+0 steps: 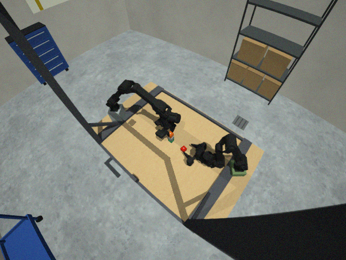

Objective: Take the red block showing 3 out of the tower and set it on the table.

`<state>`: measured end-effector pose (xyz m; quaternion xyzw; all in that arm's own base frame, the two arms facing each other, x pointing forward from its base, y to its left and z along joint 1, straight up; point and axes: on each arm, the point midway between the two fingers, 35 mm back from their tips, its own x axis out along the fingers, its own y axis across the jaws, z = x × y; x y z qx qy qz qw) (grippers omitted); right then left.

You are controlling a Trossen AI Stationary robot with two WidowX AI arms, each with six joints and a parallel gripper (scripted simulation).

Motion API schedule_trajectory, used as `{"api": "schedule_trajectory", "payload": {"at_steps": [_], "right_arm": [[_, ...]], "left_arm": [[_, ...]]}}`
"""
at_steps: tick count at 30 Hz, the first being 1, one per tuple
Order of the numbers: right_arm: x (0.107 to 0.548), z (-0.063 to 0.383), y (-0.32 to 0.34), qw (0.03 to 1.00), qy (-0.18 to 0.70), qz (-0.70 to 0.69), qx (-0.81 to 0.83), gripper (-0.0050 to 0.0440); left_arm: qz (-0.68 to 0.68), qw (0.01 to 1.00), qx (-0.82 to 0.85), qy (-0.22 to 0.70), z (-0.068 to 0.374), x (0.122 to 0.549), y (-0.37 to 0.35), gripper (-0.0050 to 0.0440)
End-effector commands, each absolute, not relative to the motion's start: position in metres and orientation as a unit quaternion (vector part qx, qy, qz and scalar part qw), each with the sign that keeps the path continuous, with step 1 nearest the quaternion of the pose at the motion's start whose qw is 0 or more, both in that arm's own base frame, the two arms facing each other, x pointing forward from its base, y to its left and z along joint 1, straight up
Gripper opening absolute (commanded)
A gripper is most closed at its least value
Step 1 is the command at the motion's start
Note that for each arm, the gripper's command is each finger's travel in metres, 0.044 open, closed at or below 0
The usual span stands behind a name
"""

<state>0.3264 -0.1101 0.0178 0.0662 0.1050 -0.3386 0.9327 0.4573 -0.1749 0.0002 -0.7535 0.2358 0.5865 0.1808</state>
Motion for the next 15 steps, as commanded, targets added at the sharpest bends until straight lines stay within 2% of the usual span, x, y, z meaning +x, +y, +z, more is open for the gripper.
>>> {"api": "schedule_trajectory", "payload": {"at_steps": [1, 15], "right_arm": [[0.3273, 0.0229, -0.1096, 0.934, 0.097, -0.338, 0.068, 0.04], [0.3273, 0.0229, -0.1096, 0.934, 0.097, -0.338, 0.068, 0.04]], "left_arm": [[0.568, 0.18, -0.768, 0.235, 0.014, 0.4652, -0.1765, -0.005], [0.568, 0.18, -0.768, 0.235, 0.0123, 0.4612, -0.1763, -0.005]]}}
